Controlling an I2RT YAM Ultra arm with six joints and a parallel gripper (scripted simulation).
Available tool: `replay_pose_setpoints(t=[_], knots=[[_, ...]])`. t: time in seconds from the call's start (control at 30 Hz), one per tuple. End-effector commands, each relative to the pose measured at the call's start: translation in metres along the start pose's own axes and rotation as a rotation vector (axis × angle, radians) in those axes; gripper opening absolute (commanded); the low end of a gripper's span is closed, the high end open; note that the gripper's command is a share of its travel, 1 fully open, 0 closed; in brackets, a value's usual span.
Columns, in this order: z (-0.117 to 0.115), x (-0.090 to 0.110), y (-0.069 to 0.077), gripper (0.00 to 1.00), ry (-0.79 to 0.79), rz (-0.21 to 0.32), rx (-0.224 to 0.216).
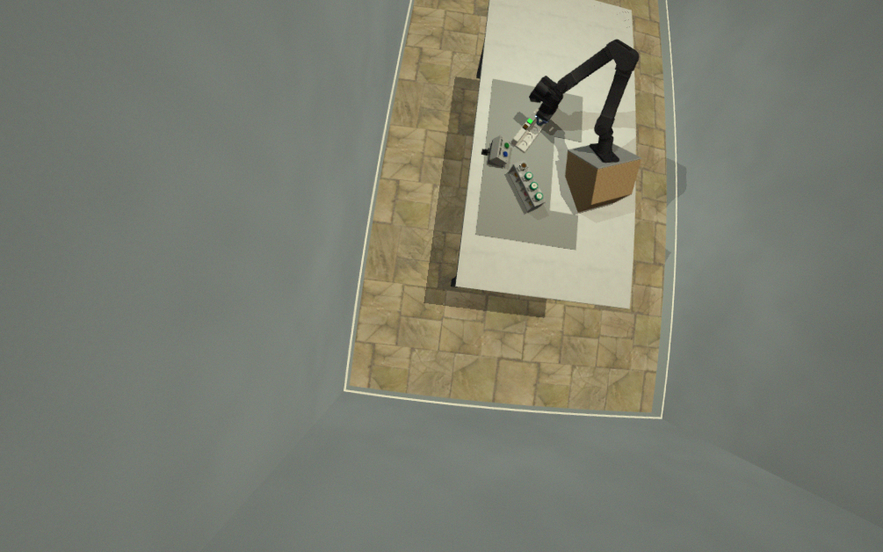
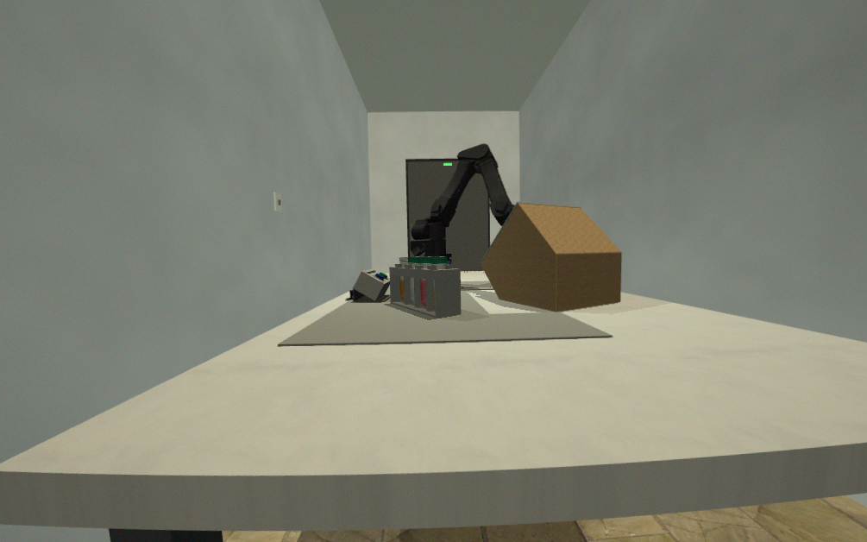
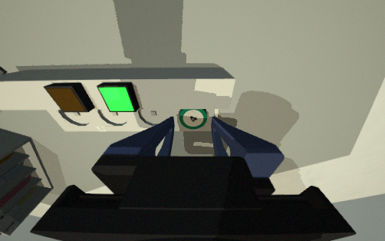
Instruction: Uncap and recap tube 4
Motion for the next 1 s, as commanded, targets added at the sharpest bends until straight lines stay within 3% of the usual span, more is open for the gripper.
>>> replay_pose_setpoints(t=[0.0,0.6,0.63,0.8,0.97], knots=[[0.0,-0.002,0.002,0.47,0.002,-0.011,-0.002],[0.001,0.0,-0.01,0.47,0.009,-0.001,-0.007],[-0.002,-0.003,-0.002,0.47,0.0,-0.035,-0.002],[0.002,0.002,-0.014,0.47,0.012,0.003,-0.01],[-0.001,-0.002,-0.008,0.47,0.002,-0.011,-0.002]])
Point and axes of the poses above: the point where the finger pads meet when closed, its own y axis back along the fingers, its own z axis across the jaws, x = y × z, the point moved 10 cm from there along y, back along the fingers, and after that the axes turned 9 degrees about y, right-handed, at the moved point
